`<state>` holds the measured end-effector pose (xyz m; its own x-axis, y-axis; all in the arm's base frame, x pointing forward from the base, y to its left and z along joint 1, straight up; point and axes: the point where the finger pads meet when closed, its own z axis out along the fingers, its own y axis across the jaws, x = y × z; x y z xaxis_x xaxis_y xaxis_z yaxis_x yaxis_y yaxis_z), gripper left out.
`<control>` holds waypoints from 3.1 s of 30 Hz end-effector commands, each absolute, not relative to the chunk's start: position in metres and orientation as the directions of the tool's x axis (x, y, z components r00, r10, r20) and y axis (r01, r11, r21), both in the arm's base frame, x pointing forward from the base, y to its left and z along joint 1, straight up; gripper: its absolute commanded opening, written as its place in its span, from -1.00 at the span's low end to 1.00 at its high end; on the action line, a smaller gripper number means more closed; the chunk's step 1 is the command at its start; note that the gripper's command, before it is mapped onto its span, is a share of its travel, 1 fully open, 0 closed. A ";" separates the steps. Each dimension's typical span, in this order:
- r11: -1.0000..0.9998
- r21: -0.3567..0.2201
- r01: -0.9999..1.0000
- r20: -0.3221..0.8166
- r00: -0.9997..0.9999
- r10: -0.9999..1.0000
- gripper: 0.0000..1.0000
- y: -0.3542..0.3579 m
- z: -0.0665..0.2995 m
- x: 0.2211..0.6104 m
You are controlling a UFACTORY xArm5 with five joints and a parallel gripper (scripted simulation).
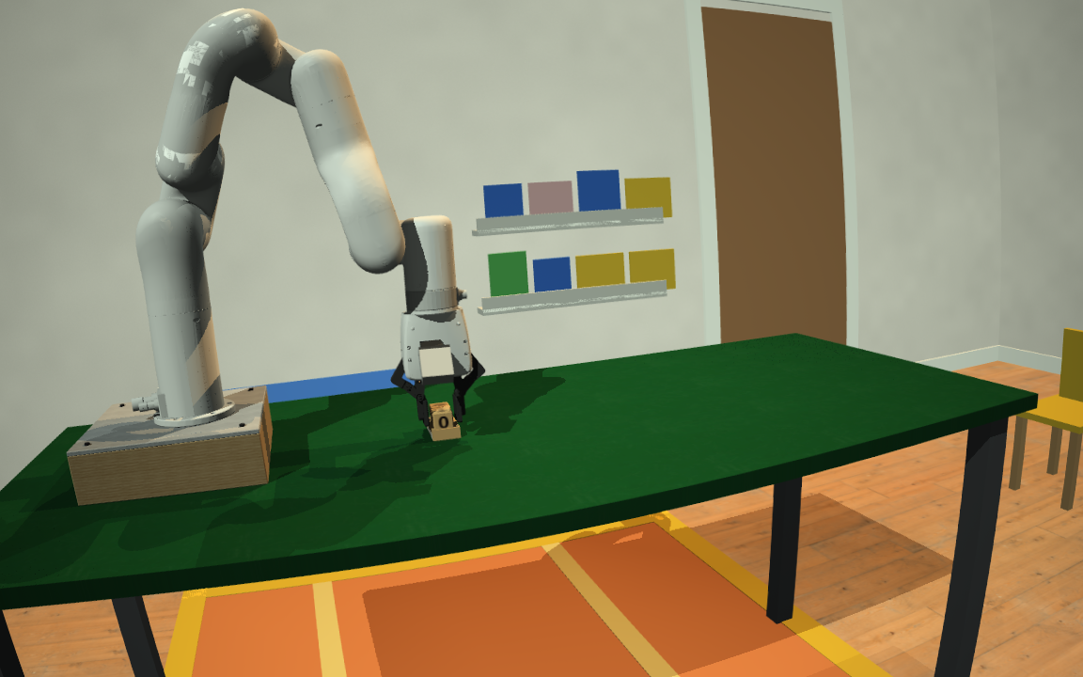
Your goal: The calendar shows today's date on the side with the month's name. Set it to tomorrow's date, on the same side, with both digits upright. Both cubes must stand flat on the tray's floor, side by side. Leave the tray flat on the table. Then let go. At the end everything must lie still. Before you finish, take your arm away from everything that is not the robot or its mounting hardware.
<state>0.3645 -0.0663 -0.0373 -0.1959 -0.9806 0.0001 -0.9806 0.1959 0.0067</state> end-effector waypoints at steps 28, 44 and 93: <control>0.196 0.004 -0.981 0.000 -0.196 -0.981 -0.05 -0.067 0.052 0.366; 0.196 0.004 -0.981 0.000 -0.196 -0.981 1.00 -0.067 0.053 0.366; 0.196 0.004 -0.981 0.000 -0.196 -0.981 1.00 -0.067 0.121 0.366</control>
<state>0.3649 -0.0663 0.1197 -0.1959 -0.9806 0.0001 -0.9806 0.1959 0.0073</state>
